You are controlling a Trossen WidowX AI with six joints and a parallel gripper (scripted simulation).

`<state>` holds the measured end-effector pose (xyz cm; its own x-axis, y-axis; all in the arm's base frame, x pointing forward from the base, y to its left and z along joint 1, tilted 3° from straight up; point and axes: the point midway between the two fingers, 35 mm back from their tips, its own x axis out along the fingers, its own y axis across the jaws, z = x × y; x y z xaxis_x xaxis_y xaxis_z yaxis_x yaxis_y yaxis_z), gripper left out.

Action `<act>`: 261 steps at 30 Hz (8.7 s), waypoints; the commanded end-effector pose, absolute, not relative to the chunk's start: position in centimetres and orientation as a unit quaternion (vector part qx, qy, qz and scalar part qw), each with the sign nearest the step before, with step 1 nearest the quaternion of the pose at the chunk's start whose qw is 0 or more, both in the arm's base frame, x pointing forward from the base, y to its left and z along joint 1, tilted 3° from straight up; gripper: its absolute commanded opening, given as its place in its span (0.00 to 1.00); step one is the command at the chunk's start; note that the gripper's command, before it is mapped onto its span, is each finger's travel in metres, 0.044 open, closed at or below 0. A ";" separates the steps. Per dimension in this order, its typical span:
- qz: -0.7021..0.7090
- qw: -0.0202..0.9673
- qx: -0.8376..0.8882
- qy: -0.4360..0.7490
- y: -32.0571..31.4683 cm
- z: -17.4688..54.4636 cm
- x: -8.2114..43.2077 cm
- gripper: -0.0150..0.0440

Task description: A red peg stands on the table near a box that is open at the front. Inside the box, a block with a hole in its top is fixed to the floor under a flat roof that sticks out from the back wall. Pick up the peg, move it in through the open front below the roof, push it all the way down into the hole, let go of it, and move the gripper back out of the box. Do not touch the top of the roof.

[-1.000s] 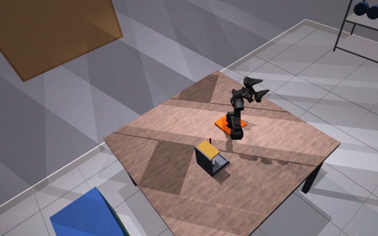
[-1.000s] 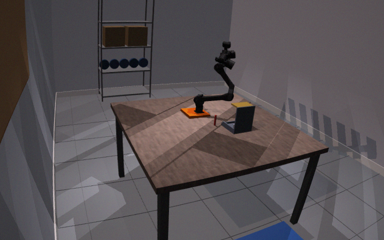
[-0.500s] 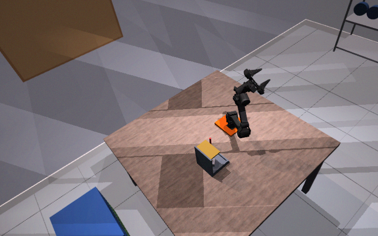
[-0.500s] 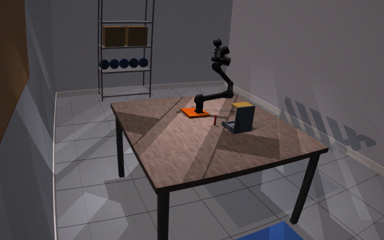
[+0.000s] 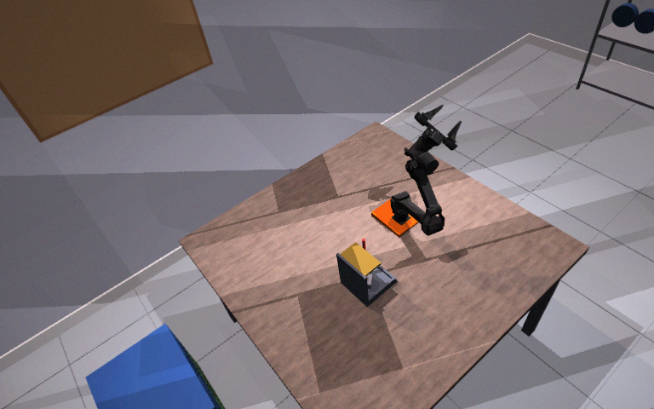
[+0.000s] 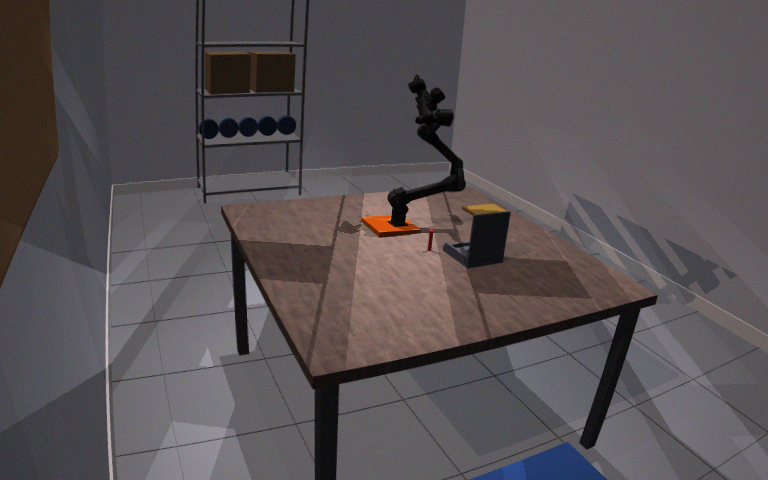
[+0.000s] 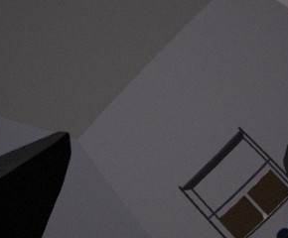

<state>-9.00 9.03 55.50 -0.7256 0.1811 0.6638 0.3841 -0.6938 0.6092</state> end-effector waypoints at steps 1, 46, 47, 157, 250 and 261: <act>-0.864 0.083 -0.355 -0.347 6.7 55.4 -9.7 1.00; -0.798 0.406 -0.408 0.179 -17.4 48.3 -2.6 1.00; -0.790 0.412 -0.414 0.189 -17.7 48.0 -2.2 1.00; 0.343 0.080 -0.922 0.160 0.4 12.3 24.8 0.63; 0.343 0.080 -0.922 0.159 0.7 9.4 25.0 0.25; 0.343 0.080 -0.922 0.160 0.4 10.4 24.6 0.25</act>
<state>24.59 0.37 9.96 0.7049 -0.2449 -0.6657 -0.3548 -0.9344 -0.0319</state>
